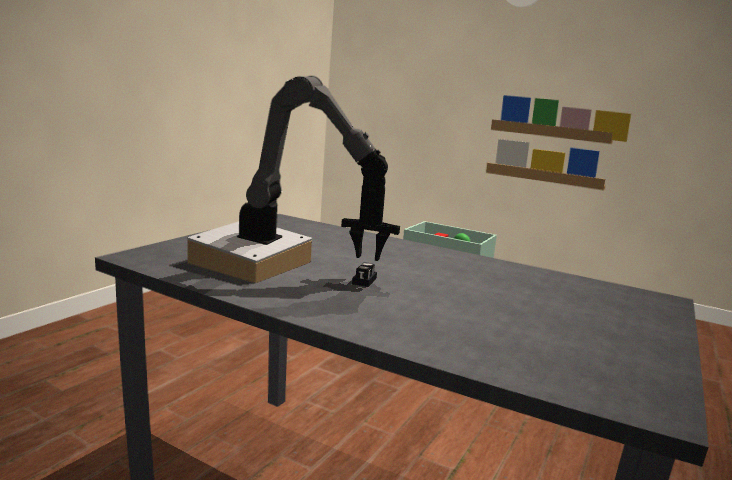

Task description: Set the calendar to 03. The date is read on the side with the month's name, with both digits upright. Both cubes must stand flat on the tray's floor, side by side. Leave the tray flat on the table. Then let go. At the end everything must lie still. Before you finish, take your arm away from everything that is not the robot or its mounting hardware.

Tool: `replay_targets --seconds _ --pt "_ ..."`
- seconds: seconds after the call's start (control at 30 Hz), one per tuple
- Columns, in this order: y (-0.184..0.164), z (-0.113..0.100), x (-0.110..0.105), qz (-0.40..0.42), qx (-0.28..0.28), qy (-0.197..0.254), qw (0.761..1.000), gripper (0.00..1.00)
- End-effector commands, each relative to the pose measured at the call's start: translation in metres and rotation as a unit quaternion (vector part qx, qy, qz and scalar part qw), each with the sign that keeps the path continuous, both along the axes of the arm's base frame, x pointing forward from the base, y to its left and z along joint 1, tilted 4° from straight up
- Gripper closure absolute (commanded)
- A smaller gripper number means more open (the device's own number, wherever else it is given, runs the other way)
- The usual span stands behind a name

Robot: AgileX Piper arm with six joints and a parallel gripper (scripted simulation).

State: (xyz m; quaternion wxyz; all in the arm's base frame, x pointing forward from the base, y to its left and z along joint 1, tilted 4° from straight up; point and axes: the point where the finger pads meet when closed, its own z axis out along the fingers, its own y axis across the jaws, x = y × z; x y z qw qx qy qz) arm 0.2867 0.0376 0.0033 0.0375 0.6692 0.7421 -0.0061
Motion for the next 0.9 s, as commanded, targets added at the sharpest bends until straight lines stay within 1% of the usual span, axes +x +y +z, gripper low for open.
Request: replay_targets --seconds 0.0,0.33,0.87 --pt "-0.0005 -0.0017 -0.0002 0.000 -0.001 0.000 1.000 0.40" --pt "-0.0007 -0.0071 0.0006 0.000 0.000 0.000 1.000 0.40" --pt "-0.0007 -0.0075 0.0007 0.000 0.000 -0.001 1.000 0.40"
